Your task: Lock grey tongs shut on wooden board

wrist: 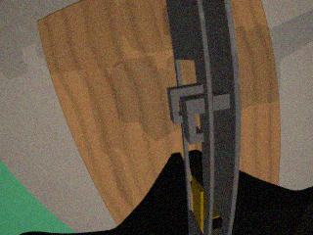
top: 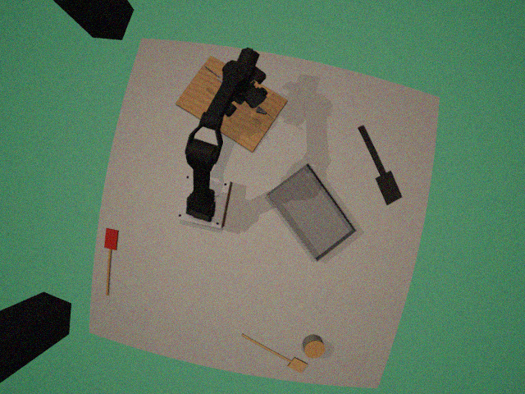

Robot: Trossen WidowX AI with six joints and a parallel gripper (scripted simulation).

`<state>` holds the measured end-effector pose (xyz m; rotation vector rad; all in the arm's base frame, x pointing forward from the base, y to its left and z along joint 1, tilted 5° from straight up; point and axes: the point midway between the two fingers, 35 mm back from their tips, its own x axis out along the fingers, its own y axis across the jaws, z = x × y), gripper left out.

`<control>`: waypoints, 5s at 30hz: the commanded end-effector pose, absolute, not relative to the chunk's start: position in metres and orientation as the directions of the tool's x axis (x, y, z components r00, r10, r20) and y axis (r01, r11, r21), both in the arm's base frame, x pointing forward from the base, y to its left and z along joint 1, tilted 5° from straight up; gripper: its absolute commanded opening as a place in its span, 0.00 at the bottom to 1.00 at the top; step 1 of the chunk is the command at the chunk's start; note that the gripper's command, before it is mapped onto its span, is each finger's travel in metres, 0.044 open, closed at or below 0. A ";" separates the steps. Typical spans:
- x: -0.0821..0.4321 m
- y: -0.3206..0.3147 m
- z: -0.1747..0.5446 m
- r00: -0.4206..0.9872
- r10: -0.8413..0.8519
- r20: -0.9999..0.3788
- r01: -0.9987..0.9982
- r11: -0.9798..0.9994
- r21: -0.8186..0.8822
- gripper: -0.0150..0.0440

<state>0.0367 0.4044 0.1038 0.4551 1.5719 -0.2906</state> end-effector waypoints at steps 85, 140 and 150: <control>0.009 0.388 0.129 -0.763 0.582 -0.280 0.584 0.807 0.085 0.00; -0.016 0.425 0.095 -0.309 0.293 -0.905 0.646 0.763 0.026 0.00; -0.018 0.415 0.102 -0.116 0.170 -0.979 0.612 0.788 0.064 0.00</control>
